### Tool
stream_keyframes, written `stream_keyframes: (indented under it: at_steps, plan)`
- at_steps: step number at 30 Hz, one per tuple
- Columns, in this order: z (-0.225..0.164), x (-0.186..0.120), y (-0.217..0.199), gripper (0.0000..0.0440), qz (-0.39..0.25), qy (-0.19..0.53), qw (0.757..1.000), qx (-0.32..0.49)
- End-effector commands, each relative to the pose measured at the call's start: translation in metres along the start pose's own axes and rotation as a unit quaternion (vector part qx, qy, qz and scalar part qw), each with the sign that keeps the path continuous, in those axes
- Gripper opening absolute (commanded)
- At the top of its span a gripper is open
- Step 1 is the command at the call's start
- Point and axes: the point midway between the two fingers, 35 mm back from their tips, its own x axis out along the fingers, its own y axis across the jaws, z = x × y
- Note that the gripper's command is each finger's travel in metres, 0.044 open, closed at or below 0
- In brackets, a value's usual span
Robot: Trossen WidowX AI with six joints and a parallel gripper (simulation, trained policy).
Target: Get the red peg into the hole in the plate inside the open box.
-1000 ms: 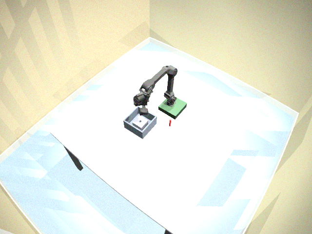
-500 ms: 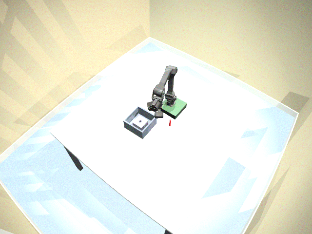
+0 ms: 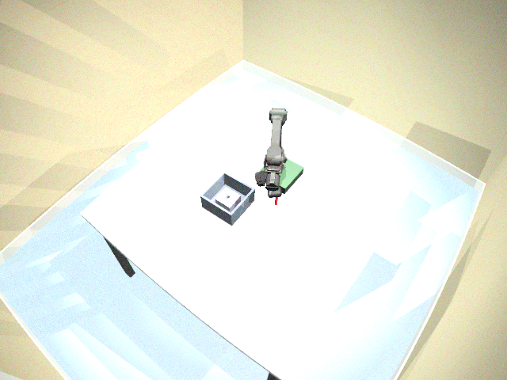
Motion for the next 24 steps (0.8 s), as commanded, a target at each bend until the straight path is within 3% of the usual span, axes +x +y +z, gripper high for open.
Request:
stream_keyframes:
  at_steps: [1, 21, 24]
  plan:
    - [-0.009, 0.010, 0.004, 0.0440, -0.004, 0.001, 1.000, -0.001]
    - [-0.021, 0.092, 0.032, 0.0440, 0.018, -0.035, 0.999, -0.023]
    - [-0.021, 0.102, 0.032, 0.0415, 0.017, -0.036, 0.999, -0.027]
